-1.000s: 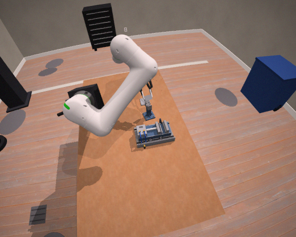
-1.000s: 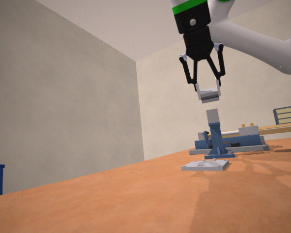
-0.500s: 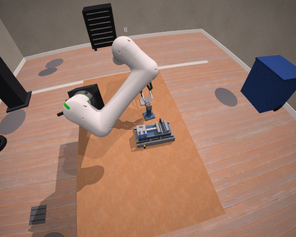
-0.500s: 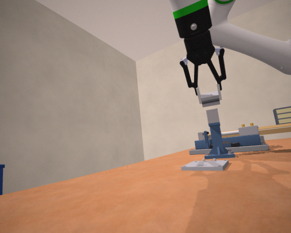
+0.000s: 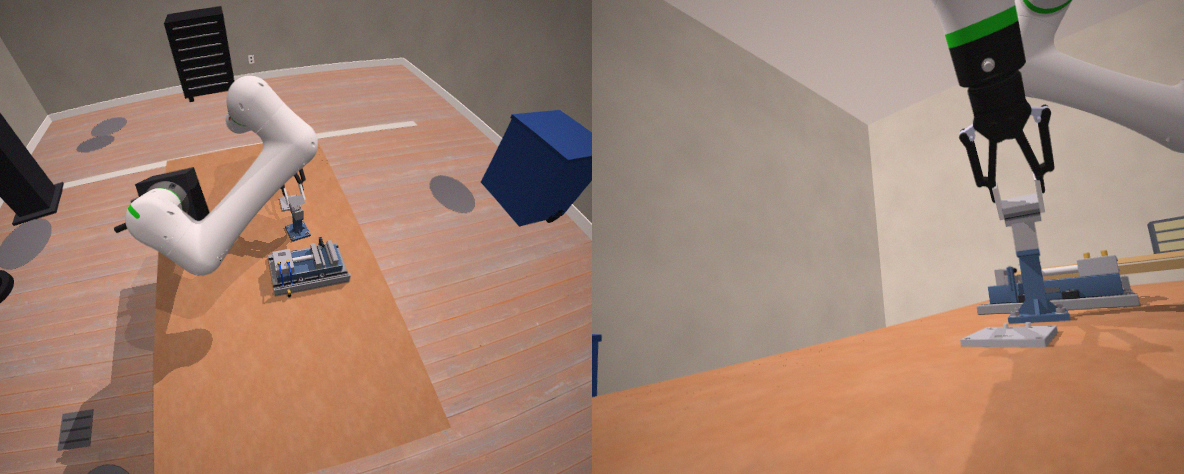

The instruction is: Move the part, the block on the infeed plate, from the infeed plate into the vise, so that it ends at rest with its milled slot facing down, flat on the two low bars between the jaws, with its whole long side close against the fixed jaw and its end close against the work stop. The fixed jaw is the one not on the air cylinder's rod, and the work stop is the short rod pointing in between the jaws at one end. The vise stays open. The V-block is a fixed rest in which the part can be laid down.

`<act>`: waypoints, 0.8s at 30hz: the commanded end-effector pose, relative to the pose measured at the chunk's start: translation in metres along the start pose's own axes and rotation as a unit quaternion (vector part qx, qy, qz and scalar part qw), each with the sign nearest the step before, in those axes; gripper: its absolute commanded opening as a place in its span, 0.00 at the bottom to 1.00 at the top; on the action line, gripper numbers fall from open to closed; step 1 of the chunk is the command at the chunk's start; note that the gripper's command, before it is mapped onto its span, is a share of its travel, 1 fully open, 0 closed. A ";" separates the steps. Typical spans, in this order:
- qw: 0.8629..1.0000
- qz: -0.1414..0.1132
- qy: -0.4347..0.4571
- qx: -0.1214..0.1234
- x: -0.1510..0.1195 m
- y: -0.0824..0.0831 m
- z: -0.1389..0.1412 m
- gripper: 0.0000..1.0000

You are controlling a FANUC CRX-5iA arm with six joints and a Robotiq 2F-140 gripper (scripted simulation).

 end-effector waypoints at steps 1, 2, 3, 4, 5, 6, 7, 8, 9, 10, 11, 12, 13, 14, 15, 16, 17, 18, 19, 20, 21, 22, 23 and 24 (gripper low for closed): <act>1.000 0.000 0.000 0.000 -0.002 -0.002 -0.001 0.00; 1.000 0.000 0.000 0.000 -0.003 -0.003 -0.001 0.00; 1.000 0.000 0.000 0.000 -0.004 -0.004 -0.001 0.00; 1.000 0.000 0.000 0.000 -0.004 -0.004 -0.001 0.00; 1.000 0.000 0.000 0.000 -0.005 -0.005 -0.001 0.00; 1.000 0.000 0.000 0.000 -0.006 -0.006 -0.002 0.00; 1.000 0.000 0.000 0.000 -0.006 -0.006 -0.002 0.00; 1.000 0.000 0.000 0.000 -0.007 -0.007 -0.002 0.00; 1.000 0.000 0.000 0.000 -0.008 -0.008 -0.002 0.00; 1.000 0.000 0.000 0.000 -0.008 -0.008 -0.002 0.00; 1.000 0.000 0.000 0.000 -0.009 -0.009 -0.002 0.00; 1.000 0.000 0.000 0.000 -0.010 -0.010 -0.003 0.00; 1.000 0.000 0.000 0.000 -0.010 -0.010 -0.003 0.00; 1.000 0.000 0.000 0.000 -0.010 -0.010 -0.003 0.00; 1.000 0.000 0.000 0.000 -0.010 -0.010 -0.003 0.00; 1.000 0.000 0.000 0.000 -0.011 -0.011 -0.003 0.00; 1.000 0.000 0.000 0.000 -0.011 -0.011 -0.003 0.00; 1.000 0.000 0.000 0.000 -0.012 -0.012 -0.003 0.00; 1.000 0.000 0.000 0.000 -0.012 -0.012 -0.003 0.00; 1.000 0.000 0.000 0.000 -0.013 -0.013 -0.003 0.00; 1.000 0.000 0.000 0.000 -0.013 -0.013 -0.004 0.00; 1.000 0.000 0.000 0.000 -0.014 -0.014 -0.004 0.00; 1.000 0.000 0.000 0.000 -0.014 -0.014 -0.004 0.00; 1.000 0.000 0.000 0.000 -0.014 -0.015 -0.004 0.00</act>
Point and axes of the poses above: the point where the finger pads meet when closed, its own y axis back along the fingers, its own z axis across the jaws, x = y × z, the point moved 8 cm from there along y, back along the fingers, and after that the axes turned 15 degrees about y, right-handed, at the moved point
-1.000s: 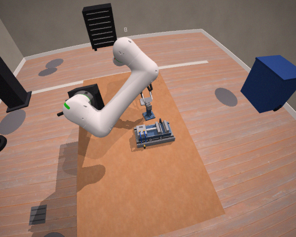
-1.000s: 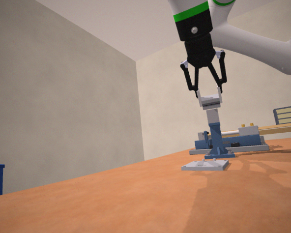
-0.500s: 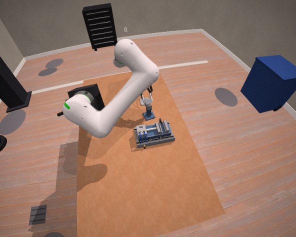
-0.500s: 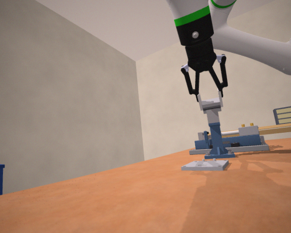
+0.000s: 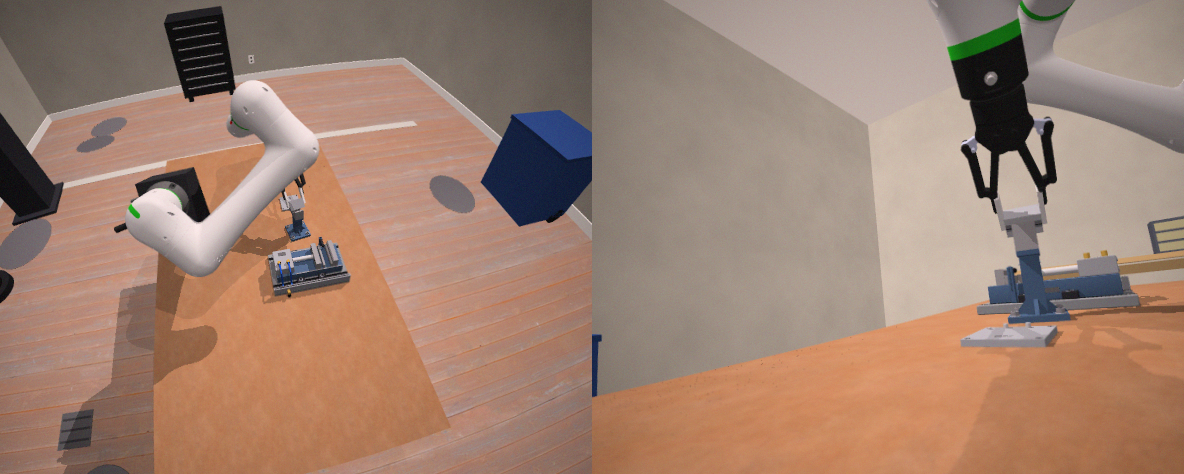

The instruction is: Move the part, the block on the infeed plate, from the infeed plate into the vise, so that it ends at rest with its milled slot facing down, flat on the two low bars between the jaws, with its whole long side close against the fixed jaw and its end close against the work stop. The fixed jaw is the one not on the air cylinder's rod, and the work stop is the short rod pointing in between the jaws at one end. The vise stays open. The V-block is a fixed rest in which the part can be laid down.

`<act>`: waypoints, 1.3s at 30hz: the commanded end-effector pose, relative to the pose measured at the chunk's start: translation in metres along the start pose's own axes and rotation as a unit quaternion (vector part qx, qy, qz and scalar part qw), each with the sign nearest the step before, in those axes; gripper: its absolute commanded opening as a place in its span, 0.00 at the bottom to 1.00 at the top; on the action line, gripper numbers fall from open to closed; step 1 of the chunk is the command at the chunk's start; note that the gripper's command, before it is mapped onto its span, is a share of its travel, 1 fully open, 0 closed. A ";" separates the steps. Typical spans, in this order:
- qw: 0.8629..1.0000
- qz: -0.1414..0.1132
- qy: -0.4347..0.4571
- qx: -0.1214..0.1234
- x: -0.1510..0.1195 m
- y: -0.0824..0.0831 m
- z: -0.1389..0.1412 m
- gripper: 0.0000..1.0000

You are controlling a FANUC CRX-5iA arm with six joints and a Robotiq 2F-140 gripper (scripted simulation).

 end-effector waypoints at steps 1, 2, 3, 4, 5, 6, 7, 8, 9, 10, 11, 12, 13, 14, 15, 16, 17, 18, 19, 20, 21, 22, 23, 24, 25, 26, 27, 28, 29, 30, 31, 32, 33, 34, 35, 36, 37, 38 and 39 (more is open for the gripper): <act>1.000 0.000 0.000 0.000 -0.001 -0.001 0.000 0.00; 1.000 0.000 0.000 0.000 -0.002 -0.002 -0.001 0.00; 1.000 0.000 0.000 0.000 -0.002 -0.002 -0.001 0.00; 1.000 0.000 0.000 0.000 -0.003 -0.002 -0.001 0.00; 1.000 0.000 0.000 0.000 -0.003 -0.003 -0.001 0.00; 1.000 0.000 0.000 0.000 -0.003 -0.003 -0.001 0.00; 1.000 0.000 0.000 0.000 -0.003 -0.003 -0.001 0.00; 1.000 0.000 0.000 0.000 -0.003 -0.003 -0.001 0.00; 1.000 0.000 0.000 0.000 -0.003 -0.003 -0.001 0.00; 1.000 0.000 0.000 0.000 -0.004 -0.004 -0.001 0.00; 1.000 0.000 0.000 0.000 -0.004 -0.004 -0.001 0.00; 1.000 0.000 0.000 0.000 -0.004 -0.004 -0.001 0.00; 1.000 0.000 0.000 0.000 -0.004 -0.004 -0.001 0.00; 1.000 0.000 0.000 0.000 -0.004 -0.004 -0.001 0.00; 1.000 0.000 0.000 0.000 -0.005 -0.005 -0.001 0.00; 1.000 0.000 0.000 0.000 -0.005 -0.005 -0.001 0.00; 1.000 0.000 0.000 0.000 -0.005 -0.005 -0.001 0.00; 1.000 0.000 0.000 0.000 -0.005 -0.005 -0.001 0.00; 1.000 0.000 0.000 0.000 -0.005 -0.005 -0.001 0.00; 1.000 0.000 0.000 0.000 -0.005 -0.005 -0.001 0.00; 1.000 0.000 0.000 0.000 -0.005 -0.005 -0.001 0.00; 1.000 0.000 0.000 0.000 -0.005 -0.005 -0.002 0.00; 1.000 0.000 0.000 0.000 -0.005 -0.005 -0.002 0.00; 1.000 0.000 0.000 0.000 -0.005 -0.005 -0.002 0.00; 1.000 0.000 0.000 0.000 -0.005 -0.005 -0.002 0.00; 1.000 0.000 0.000 0.000 -0.005 -0.005 -0.002 0.00; 1.000 0.000 0.000 0.000 -0.006 -0.006 -0.002 0.00; 1.000 0.000 0.000 0.000 -0.006 -0.006 -0.002 0.00; 1.000 0.000 0.000 0.000 -0.006 -0.006 -0.002 0.00; 1.000 0.000 0.000 0.000 -0.006 -0.006 -0.002 0.00; 1.000 0.000 0.000 0.000 -0.006 -0.006 -0.002 0.00; 1.000 0.000 0.000 0.000 -0.006 -0.006 -0.002 0.00; 1.000 0.000 0.000 0.000 -0.006 -0.006 -0.002 0.00; 1.000 0.000 0.000 0.000 -0.006 -0.006 -0.002 0.00; 1.000 0.000 0.000 0.000 -0.006 -0.006 -0.002 0.00; 1.000 0.000 0.000 0.000 -0.006 -0.006 -0.002 0.00; 1.000 0.000 0.000 0.000 -0.006 -0.006 -0.002 0.00; 1.000 0.000 0.000 0.000 -0.006 -0.006 -0.002 0.00; 1.000 0.000 0.000 0.000 -0.006 -0.006 -0.002 0.00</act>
Point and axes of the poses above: the point where the finger pads meet when closed, its own y axis back along the fingers, its own z axis across the jaws, x = y × z, the point moved 8 cm from there along y, back along the fingers, and after that the axes turned 15 degrees about y, right-handed, at the moved point
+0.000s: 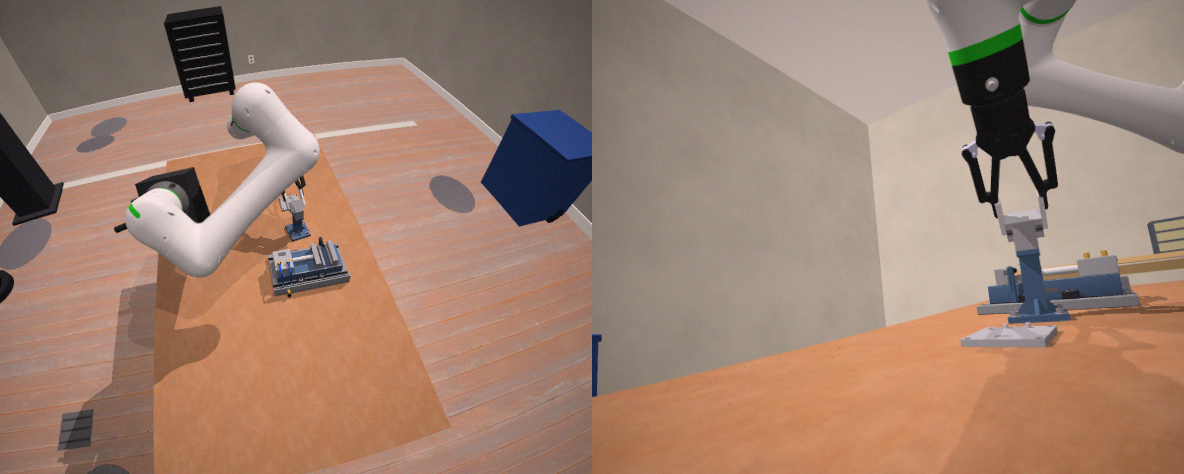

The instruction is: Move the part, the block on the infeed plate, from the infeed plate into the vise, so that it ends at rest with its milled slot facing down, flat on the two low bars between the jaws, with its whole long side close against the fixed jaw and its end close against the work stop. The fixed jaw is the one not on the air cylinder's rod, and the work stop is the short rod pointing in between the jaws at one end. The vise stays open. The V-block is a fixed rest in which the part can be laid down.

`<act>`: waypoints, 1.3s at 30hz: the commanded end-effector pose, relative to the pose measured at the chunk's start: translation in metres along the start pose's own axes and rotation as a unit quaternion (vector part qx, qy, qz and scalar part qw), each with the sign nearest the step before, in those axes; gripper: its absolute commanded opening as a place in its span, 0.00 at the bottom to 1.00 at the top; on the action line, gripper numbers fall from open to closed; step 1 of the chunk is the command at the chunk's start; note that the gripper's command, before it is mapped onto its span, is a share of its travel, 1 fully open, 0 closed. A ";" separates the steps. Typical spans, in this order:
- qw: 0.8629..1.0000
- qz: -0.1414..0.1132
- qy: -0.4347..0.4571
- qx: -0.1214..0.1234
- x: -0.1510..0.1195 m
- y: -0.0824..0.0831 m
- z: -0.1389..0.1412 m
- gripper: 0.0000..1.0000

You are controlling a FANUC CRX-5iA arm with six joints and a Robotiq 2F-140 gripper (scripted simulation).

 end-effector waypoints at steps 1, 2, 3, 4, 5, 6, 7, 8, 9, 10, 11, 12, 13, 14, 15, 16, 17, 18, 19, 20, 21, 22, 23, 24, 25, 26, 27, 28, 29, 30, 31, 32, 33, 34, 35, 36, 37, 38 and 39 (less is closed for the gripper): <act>1.000 0.000 0.000 0.000 0.000 0.000 0.000 0.00; 1.000 0.000 0.000 0.000 0.000 0.000 0.000 0.00; 1.000 0.000 0.000 0.000 0.000 0.000 0.000 0.00; 1.000 0.000 0.000 0.000 0.000 0.000 0.000 0.00; 1.000 0.000 0.000 0.000 0.000 0.000 0.000 0.00; 1.000 0.000 0.000 0.000 0.000 0.000 0.000 0.00; 1.000 0.000 0.000 0.000 0.000 0.000 0.000 0.00; 1.000 0.000 0.000 0.000 0.000 0.000 0.000 0.00; 1.000 0.000 0.000 0.000 0.000 0.000 0.000 0.00; 1.000 0.000 0.000 0.000 0.000 0.000 0.000 0.00; 1.000 0.000 0.000 0.000 0.000 0.000 0.000 0.00; 1.000 0.000 0.000 0.000 0.000 0.000 0.000 0.00; 1.000 0.000 0.000 0.000 0.000 0.000 0.000 0.00; 1.000 0.000 0.000 0.000 0.000 0.000 0.000 0.00; 1.000 0.000 0.000 0.000 0.000 0.000 0.000 0.00; 1.000 0.000 0.000 0.000 0.000 0.000 0.000 0.00; 1.000 0.000 0.000 0.000 0.000 0.000 0.000 0.00; 1.000 0.000 0.000 0.000 0.000 0.000 0.000 0.00; 1.000 0.000 0.000 0.000 0.000 0.000 0.000 0.00; 1.000 0.000 0.000 0.000 0.000 0.000 0.000 0.00; 1.000 0.000 0.000 0.000 0.000 0.000 0.000 0.00; 1.000 0.000 0.000 0.000 0.000 0.000 0.000 0.00; 1.000 0.000 0.000 0.000 0.000 0.000 0.000 0.00; 1.000 0.000 0.000 0.000 0.000 0.000 0.000 0.00; 1.000 0.000 0.000 0.000 0.000 0.000 0.000 0.00; 1.000 0.000 0.000 0.000 0.000 0.000 0.000 0.00; 1.000 0.000 0.000 0.000 0.000 0.000 0.000 0.00; 1.000 0.000 0.000 0.000 0.000 0.000 0.000 0.00; 1.000 0.000 0.000 0.000 0.000 0.000 0.000 0.51; 1.000 0.000 0.000 0.000 0.000 0.000 0.000 0.51; 1.000 0.000 0.000 0.000 0.000 0.000 0.000 0.51; 1.000 0.000 0.000 0.000 0.000 0.000 0.000 0.51; 1.000 0.000 0.000 0.000 0.000 0.000 0.000 0.51; 1.000 0.000 0.000 0.000 0.000 0.000 0.000 0.51; 1.000 0.000 0.000 0.000 0.000 0.000 0.000 0.51; 1.000 0.000 0.000 0.000 0.000 0.000 0.000 0.51; 1.000 0.000 0.000 0.000 0.000 0.000 0.000 0.51; 1.000 0.000 0.000 0.000 0.000 0.000 0.000 0.51; 1.000 0.000 0.000 0.000 0.000 0.000 0.000 0.51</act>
Point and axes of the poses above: the point where the finger pads meet when closed, its own y axis back along the fingers, its own z axis across the jaws, x = y × z, the point moved 8 cm from there along y, back along the fingers, and after that the axes turned 15 degrees about y, right-handed, at the moved point
